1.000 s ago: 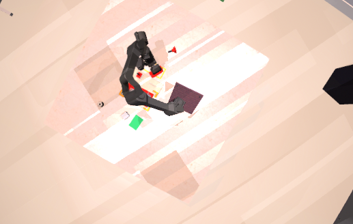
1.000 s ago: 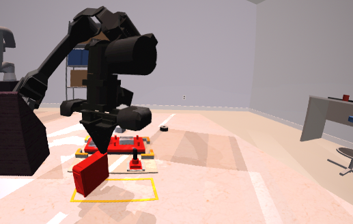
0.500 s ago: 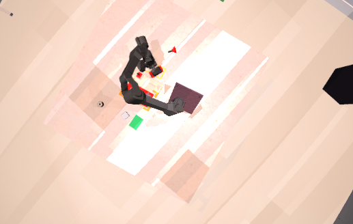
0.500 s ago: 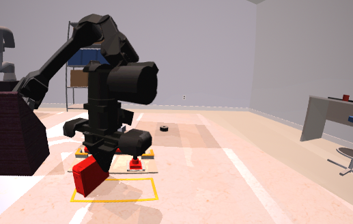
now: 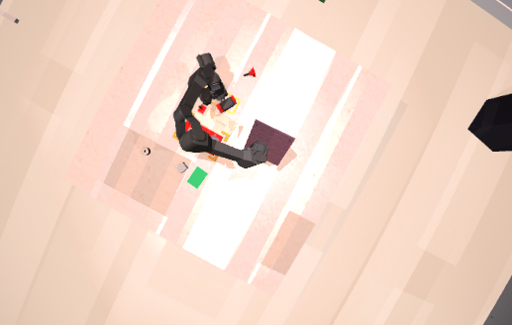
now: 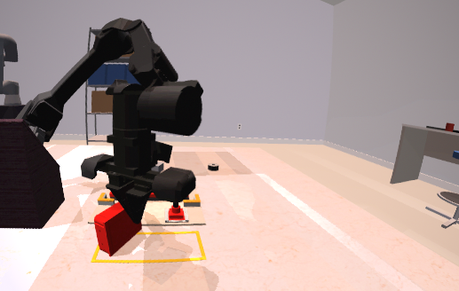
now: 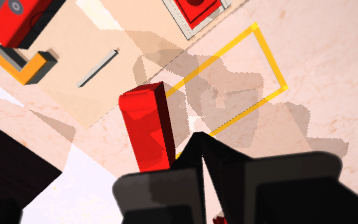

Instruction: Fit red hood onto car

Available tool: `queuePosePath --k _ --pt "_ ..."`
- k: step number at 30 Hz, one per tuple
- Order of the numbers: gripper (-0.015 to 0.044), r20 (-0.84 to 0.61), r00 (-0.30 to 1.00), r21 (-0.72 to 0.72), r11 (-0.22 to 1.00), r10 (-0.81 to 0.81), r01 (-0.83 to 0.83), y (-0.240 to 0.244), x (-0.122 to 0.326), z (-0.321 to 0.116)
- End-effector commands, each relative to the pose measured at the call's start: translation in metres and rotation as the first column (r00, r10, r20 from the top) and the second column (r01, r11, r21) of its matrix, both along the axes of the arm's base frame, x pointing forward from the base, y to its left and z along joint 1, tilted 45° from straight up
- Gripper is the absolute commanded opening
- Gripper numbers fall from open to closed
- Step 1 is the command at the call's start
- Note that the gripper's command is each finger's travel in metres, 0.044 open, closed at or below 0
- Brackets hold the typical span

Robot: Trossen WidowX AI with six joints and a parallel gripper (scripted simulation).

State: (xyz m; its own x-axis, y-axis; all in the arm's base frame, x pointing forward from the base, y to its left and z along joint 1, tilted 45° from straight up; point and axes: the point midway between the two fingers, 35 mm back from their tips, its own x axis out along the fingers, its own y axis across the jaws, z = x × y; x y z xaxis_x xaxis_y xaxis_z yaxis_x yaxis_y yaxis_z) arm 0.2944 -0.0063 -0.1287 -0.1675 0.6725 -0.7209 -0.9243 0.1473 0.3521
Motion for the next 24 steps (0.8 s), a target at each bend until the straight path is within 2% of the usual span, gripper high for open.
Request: queuePosePath --k 1,24 --pt "0.0000 -0.005 1.000 0.004 1.000 -0.006 0.006 0.001 -0.003 0.001" --pt "0.0000 -0.005 1.000 0.004 1.000 -0.006 0.006 0.002 -0.014 0.006"
